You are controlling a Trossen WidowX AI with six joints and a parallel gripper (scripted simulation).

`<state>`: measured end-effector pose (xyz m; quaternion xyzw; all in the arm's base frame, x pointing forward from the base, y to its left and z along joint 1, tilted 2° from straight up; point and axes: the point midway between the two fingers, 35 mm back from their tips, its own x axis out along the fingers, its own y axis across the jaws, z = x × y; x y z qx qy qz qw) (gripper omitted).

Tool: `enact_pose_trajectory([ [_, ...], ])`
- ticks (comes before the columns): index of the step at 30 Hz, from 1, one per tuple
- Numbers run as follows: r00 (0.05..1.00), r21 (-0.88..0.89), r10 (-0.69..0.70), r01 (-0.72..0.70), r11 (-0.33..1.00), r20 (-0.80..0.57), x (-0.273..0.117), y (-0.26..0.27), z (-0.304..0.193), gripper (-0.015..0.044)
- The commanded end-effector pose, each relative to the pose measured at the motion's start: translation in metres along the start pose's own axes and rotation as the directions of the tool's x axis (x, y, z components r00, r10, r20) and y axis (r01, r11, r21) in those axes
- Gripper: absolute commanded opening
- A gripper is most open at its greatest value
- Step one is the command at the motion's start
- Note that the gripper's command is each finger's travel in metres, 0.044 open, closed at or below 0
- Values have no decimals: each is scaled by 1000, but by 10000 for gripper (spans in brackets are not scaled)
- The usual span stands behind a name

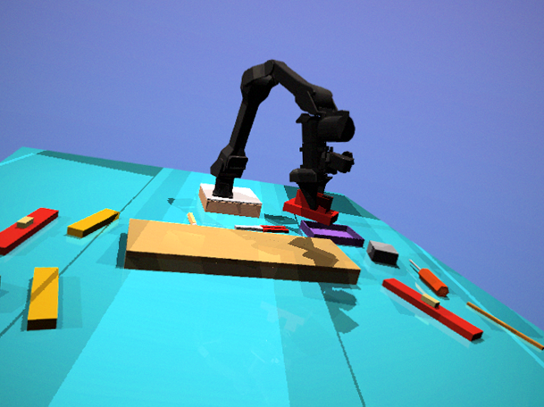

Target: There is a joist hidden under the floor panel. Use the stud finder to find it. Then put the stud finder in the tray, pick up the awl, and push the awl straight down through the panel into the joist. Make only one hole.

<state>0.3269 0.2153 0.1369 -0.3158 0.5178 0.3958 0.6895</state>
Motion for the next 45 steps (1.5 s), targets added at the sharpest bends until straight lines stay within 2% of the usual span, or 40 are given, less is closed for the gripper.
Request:
enact_pose_trajectory([
  [1, 1000, -76, 23, -22, 997, 13, 2, 31, 12, 0],
  [18, 994, -346, 109, -104, 932, -5, 14, 145, 26, 0],
  [36, 981, -601, 187, -180, 779, -52, 16, 262, 5, 0],
  [45, 980, -620, 192, -185, 763, -56, 19, 271, 1, 0],
])
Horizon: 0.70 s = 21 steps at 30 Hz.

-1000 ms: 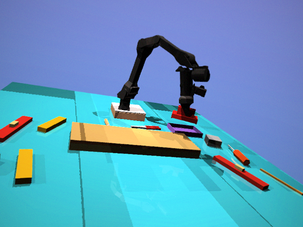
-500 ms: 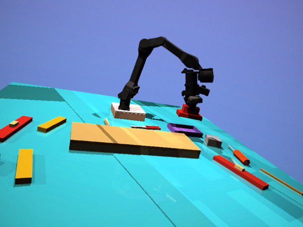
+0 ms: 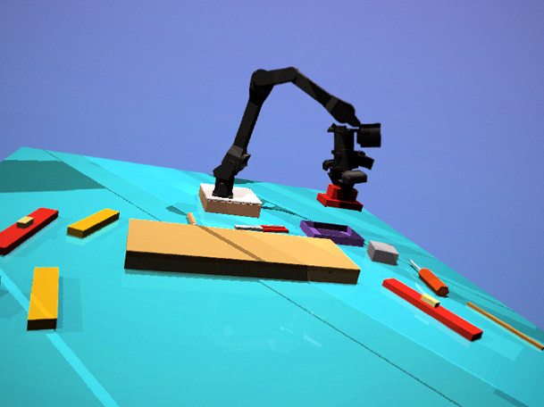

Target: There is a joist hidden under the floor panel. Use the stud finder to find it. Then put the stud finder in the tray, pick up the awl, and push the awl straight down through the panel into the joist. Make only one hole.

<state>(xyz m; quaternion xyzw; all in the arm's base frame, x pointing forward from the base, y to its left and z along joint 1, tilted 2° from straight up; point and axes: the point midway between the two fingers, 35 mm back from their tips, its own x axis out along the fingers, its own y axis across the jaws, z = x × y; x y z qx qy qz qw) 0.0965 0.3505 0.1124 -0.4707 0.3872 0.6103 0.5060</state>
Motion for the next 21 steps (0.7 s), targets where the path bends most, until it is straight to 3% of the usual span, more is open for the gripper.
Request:
enact_pose_trajectory([
  [1, 1000, -5, 0, 0, 1000, 8, 3, 2, 2, 0],
  [21, 1000, -5, 0, 0, 1000, 8, 39, 1, -6, 0],
])
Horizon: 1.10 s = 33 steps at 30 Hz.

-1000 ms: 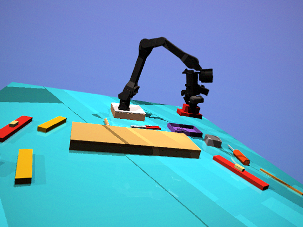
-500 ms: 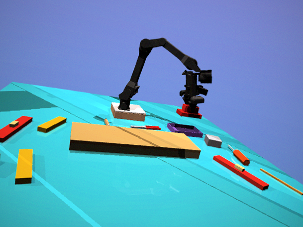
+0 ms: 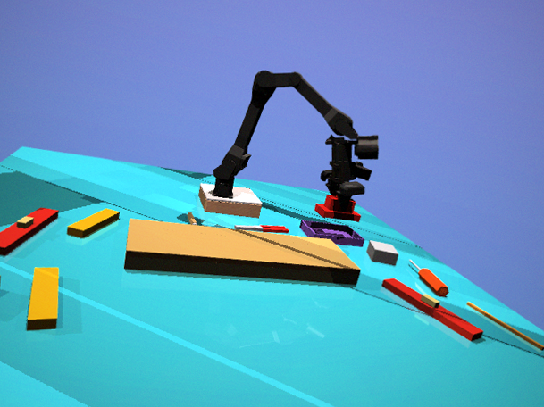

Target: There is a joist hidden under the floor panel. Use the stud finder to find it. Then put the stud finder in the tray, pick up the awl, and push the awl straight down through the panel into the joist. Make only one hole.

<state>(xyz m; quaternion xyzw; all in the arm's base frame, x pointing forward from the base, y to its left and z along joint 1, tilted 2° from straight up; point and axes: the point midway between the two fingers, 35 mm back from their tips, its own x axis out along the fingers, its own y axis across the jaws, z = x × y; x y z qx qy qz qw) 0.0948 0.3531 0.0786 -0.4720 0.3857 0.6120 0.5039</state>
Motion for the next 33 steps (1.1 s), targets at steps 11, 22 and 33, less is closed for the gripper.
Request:
enact_pose_trajectory([
  [11, 1000, 2, -1, 1, 1000, 8, 25, 0, -6, 0],
  [22, 1000, 2, -1, 1, 1000, 7, 43, 1, -13, 0],
  [33, 1000, 2, -1, 1, 1000, 7, 55, 1, -17, 0],
])
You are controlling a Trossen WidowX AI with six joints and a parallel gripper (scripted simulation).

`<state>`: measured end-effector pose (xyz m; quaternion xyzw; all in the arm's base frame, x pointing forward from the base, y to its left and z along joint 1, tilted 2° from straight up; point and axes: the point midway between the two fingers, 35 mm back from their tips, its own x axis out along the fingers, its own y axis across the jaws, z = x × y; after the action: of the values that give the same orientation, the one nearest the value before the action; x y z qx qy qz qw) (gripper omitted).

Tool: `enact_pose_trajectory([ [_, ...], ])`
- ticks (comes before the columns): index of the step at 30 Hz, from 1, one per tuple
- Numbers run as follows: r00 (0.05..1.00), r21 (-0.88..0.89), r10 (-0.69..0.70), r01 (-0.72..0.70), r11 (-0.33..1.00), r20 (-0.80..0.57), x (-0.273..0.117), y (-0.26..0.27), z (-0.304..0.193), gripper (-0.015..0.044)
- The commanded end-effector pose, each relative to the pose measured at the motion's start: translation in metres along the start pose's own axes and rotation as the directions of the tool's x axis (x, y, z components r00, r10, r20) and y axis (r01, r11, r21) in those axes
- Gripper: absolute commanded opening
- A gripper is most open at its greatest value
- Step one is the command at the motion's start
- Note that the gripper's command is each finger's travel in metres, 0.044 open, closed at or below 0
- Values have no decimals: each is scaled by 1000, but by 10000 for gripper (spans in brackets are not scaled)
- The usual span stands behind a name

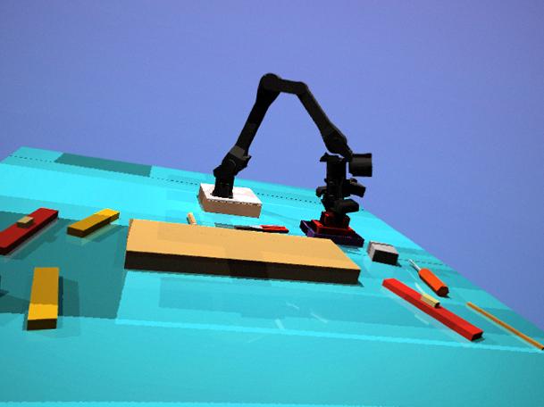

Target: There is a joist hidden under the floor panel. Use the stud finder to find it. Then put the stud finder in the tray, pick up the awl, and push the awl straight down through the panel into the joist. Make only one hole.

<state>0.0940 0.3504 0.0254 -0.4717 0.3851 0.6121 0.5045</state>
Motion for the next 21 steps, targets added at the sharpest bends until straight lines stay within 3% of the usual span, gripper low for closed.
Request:
enact_pose_trajectory([
  [1, 1000, 2, 0, 0, 1000, 6, 6, 0, -1, 0],
  [6, 1000, 2, 0, 0, 1000, 6, 11, 0, -3, 0],
  [21, 1000, 1, 2, -2, 1000, -3, -5, -1, 3, 394],
])
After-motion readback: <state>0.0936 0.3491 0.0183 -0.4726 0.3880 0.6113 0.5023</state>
